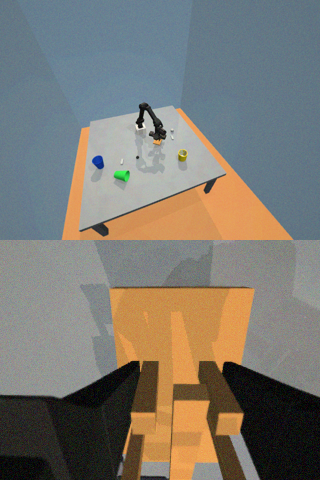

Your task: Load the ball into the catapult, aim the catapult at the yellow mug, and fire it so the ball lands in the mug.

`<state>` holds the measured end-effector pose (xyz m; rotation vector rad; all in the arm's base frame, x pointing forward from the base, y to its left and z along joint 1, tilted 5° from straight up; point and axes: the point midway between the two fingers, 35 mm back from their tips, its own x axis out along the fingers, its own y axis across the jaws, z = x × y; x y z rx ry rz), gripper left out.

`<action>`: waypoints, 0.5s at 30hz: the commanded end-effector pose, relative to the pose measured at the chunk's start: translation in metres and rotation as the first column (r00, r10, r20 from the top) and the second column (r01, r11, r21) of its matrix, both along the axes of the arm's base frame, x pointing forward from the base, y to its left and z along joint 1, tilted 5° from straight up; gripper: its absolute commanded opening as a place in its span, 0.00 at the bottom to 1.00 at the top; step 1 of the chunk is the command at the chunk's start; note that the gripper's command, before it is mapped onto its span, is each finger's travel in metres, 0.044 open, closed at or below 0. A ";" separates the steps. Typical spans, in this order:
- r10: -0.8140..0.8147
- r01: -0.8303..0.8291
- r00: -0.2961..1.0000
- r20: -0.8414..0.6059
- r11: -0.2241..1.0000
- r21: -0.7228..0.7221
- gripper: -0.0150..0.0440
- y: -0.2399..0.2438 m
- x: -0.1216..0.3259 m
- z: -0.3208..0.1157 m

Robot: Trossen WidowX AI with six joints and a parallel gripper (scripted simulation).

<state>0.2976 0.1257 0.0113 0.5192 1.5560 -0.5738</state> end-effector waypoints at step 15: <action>0.207 -0.208 0.978 0.016 0.978 0.021 0.25 0.013 0.016 0.002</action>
